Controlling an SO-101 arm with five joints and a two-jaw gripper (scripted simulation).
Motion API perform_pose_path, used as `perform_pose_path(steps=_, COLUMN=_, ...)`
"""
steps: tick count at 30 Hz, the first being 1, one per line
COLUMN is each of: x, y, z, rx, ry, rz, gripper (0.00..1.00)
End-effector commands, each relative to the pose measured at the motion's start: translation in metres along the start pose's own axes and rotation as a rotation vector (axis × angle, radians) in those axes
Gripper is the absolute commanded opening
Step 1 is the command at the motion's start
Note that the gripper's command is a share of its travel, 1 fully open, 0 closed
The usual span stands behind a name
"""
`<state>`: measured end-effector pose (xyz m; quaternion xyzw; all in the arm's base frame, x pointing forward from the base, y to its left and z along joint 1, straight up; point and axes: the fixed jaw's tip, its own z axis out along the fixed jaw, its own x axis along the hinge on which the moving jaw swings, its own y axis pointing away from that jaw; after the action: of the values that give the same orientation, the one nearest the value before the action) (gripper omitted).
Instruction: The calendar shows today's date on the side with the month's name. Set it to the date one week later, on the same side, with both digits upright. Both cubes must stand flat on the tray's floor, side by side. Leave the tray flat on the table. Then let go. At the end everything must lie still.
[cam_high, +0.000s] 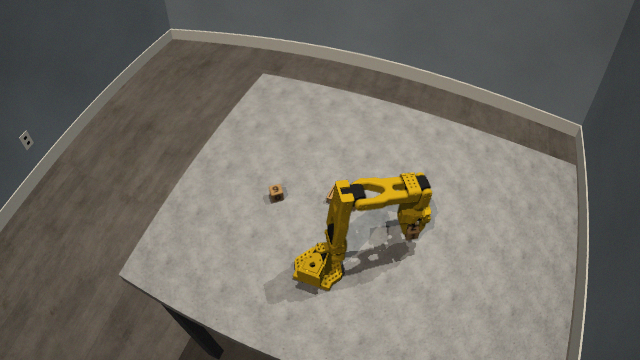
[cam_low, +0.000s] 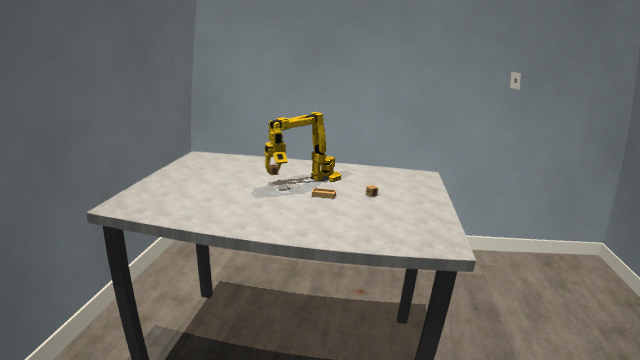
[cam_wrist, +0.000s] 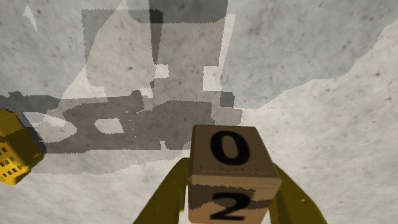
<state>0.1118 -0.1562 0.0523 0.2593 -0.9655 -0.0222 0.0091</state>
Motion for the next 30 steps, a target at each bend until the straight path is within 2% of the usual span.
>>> perform_pose_path(steps=1, x=0.001, y=-0.0066, z=-0.0169, rx=0.071, ry=-0.008, rz=-0.001, gripper=0.0)
perform_pose_path(steps=16, x=0.0, y=-0.0061, z=-0.0171, rx=0.071, ry=-0.009, rz=0.028, gripper=0.0)
perform_pose_path(steps=23, x=-0.0022, y=-0.0055, z=-0.0167, rx=0.07, ry=-0.011, rz=0.086, gripper=0.0)
perform_pose_path(steps=30, x=-0.0075, y=-0.0041, z=-0.0158, rx=0.069, ry=-0.017, rz=0.23, gripper=0.0)
